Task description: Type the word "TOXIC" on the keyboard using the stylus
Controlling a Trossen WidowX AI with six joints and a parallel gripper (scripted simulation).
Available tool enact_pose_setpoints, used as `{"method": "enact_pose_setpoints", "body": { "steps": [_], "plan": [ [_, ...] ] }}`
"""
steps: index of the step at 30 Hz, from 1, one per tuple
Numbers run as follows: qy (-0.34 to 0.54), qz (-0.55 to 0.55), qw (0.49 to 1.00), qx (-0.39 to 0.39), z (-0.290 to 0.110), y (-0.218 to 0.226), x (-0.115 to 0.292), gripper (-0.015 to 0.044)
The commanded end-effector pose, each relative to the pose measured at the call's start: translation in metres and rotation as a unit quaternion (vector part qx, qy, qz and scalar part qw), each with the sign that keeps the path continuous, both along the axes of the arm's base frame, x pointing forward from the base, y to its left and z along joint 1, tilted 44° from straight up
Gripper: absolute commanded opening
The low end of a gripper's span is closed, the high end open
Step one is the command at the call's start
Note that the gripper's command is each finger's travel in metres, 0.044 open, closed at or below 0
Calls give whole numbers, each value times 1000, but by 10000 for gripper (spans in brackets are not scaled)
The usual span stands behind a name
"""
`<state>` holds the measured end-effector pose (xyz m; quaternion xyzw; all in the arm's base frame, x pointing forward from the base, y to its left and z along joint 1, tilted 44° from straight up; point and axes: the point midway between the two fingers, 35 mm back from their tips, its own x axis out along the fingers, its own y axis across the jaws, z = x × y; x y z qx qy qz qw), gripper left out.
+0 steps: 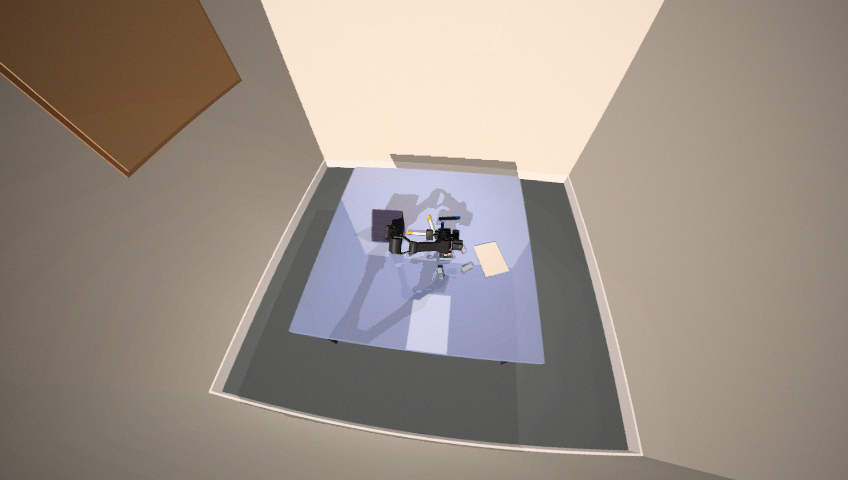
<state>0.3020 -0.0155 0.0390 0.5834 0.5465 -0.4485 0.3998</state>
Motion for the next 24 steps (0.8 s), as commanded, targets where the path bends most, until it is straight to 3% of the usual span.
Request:
{"method": "enact_pose_setpoints", "body": {
  "steps": [1,24],
  "plan": [
    [1,2,1000,2,-3,-1,-1,81],
    [1,2,1000,1,-10,-8,-2,81]
  ]
}}
